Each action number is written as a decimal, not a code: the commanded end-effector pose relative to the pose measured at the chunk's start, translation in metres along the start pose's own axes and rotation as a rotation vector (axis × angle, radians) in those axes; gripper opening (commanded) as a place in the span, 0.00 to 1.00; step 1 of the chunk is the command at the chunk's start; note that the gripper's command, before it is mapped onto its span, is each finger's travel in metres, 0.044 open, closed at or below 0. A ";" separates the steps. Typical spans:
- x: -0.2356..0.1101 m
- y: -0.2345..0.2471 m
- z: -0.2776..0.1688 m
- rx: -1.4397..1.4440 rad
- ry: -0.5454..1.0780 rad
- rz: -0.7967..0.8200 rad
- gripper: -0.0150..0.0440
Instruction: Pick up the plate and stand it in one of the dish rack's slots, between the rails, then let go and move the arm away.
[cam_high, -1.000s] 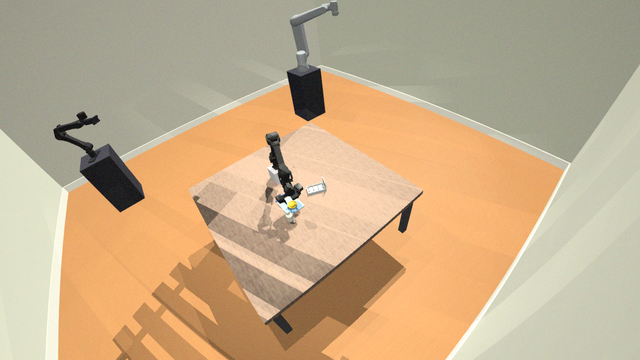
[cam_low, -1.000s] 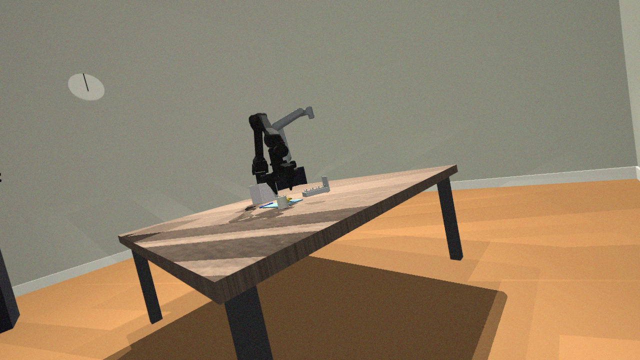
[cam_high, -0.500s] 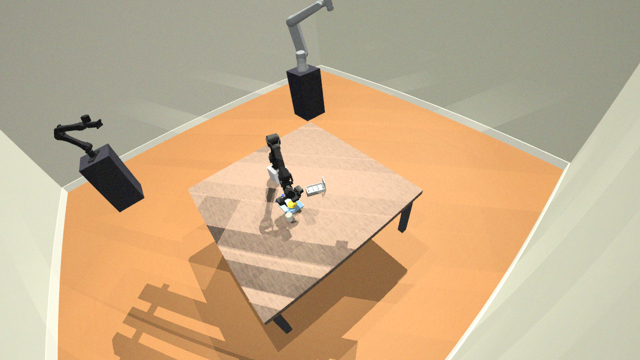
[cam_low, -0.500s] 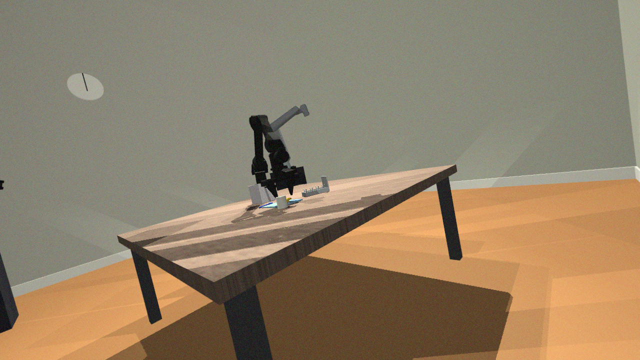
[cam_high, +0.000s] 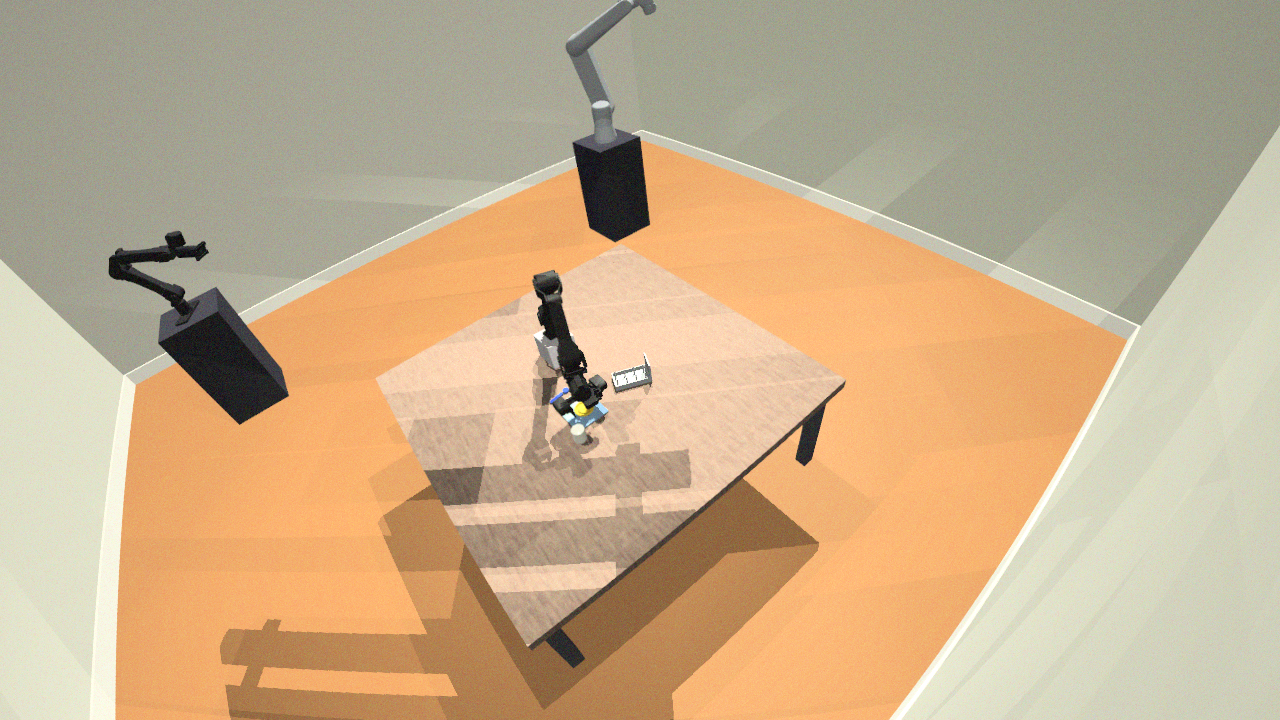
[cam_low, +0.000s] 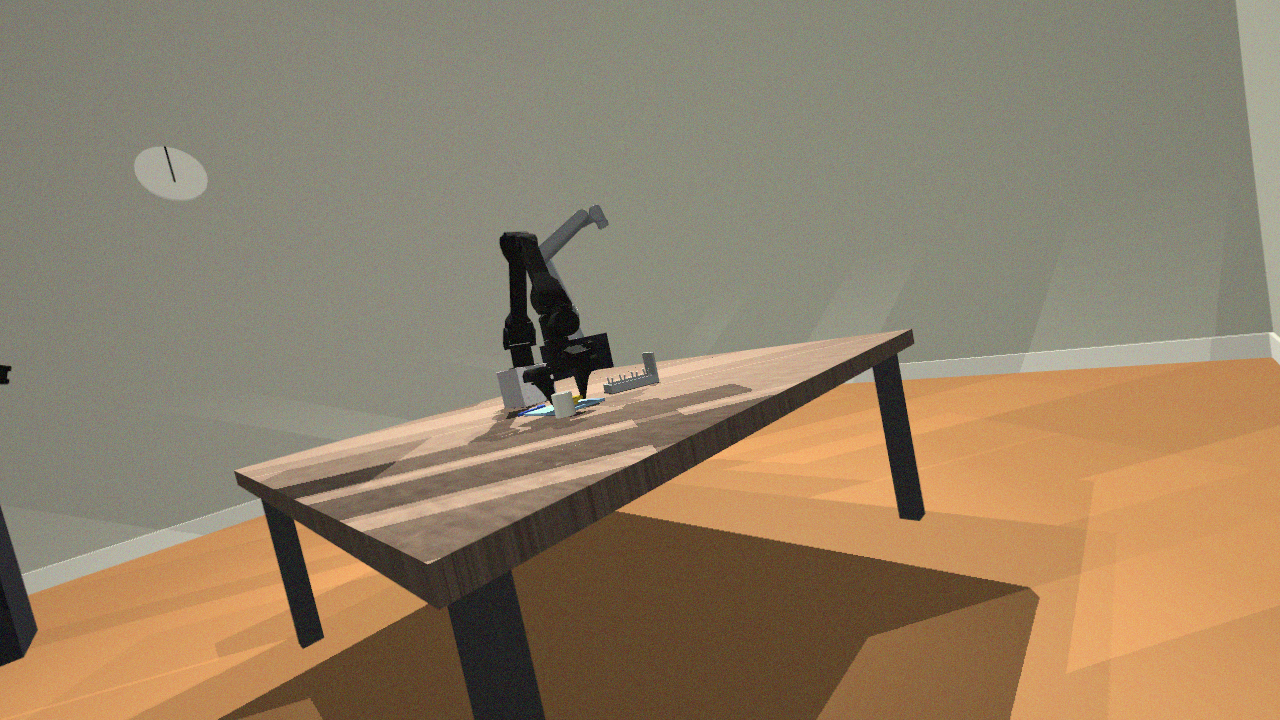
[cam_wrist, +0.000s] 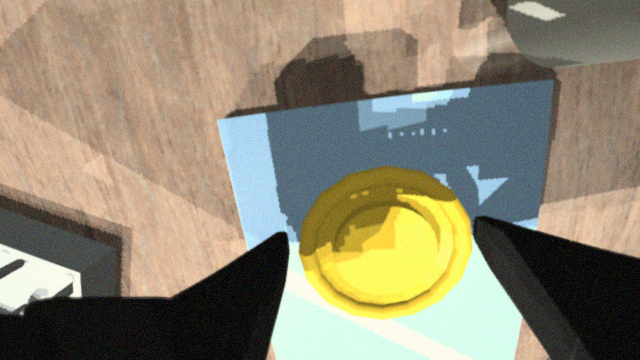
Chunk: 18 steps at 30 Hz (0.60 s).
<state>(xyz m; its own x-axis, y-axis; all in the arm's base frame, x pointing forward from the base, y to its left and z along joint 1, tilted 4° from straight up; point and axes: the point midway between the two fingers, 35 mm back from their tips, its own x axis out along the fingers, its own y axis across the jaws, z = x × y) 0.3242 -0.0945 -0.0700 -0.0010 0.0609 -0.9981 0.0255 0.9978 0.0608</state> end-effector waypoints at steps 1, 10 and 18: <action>0.002 0.000 -0.002 0.004 0.005 -0.003 0.89; 0.002 0.000 -0.002 0.004 0.005 -0.003 0.83; 0.000 0.000 -0.001 0.003 0.005 -0.004 0.64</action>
<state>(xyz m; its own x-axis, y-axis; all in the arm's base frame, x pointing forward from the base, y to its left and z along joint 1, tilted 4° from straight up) 0.3226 -0.0941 -0.0714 -0.0047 0.0613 -0.9981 0.0259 0.9978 0.0611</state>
